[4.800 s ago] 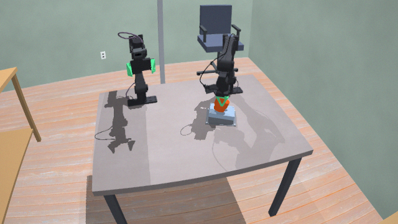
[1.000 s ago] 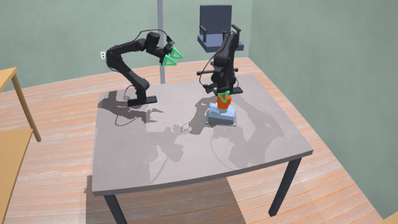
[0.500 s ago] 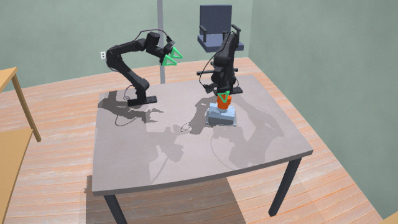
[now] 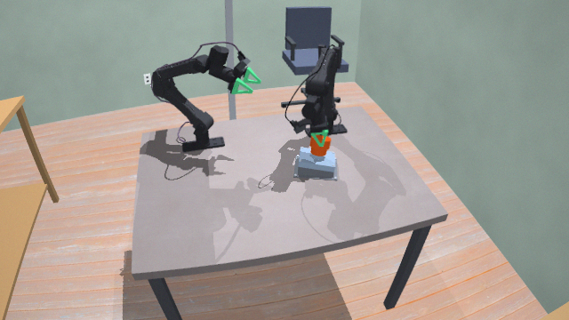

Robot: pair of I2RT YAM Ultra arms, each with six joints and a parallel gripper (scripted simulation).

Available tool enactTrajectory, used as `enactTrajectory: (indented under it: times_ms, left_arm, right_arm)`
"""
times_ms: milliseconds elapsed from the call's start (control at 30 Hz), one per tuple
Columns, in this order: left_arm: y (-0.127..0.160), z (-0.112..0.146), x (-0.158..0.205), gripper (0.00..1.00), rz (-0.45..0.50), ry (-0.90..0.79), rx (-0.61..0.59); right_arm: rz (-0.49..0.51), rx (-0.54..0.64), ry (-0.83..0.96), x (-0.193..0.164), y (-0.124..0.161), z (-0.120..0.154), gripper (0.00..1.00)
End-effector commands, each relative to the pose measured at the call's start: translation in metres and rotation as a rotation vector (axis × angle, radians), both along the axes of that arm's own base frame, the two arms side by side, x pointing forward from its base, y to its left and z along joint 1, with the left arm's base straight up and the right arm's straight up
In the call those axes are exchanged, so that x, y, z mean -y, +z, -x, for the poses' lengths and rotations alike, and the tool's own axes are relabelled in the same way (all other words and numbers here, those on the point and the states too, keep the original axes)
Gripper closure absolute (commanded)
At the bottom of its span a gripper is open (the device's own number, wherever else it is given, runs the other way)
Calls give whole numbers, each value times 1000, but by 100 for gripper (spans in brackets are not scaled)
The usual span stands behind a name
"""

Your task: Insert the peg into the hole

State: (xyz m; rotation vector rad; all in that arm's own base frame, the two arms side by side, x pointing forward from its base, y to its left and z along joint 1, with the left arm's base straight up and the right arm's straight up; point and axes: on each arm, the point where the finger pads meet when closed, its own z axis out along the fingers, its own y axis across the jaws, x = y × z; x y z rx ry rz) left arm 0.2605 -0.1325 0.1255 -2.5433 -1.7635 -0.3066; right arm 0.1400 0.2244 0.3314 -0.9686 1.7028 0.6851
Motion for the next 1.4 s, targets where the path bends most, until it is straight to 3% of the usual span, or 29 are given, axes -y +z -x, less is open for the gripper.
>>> enactTrajectory:
  times_ms: [0, 167, 1367]
  left_arm:
    - [11, -6, 4, 60, 17, -5, 44]
    - [-3, -2, 4, 60, 11, 4, 15]
    - [-19, -1, 7, 60, 17, -9, 11]
  right_arm:
    - [35, -25, -2, 4, -12, 3, 0]
    - [35, -25, -2, 4, -12, 3, 0]
    - [35, -25, -2, 4, -12, 3, 0]
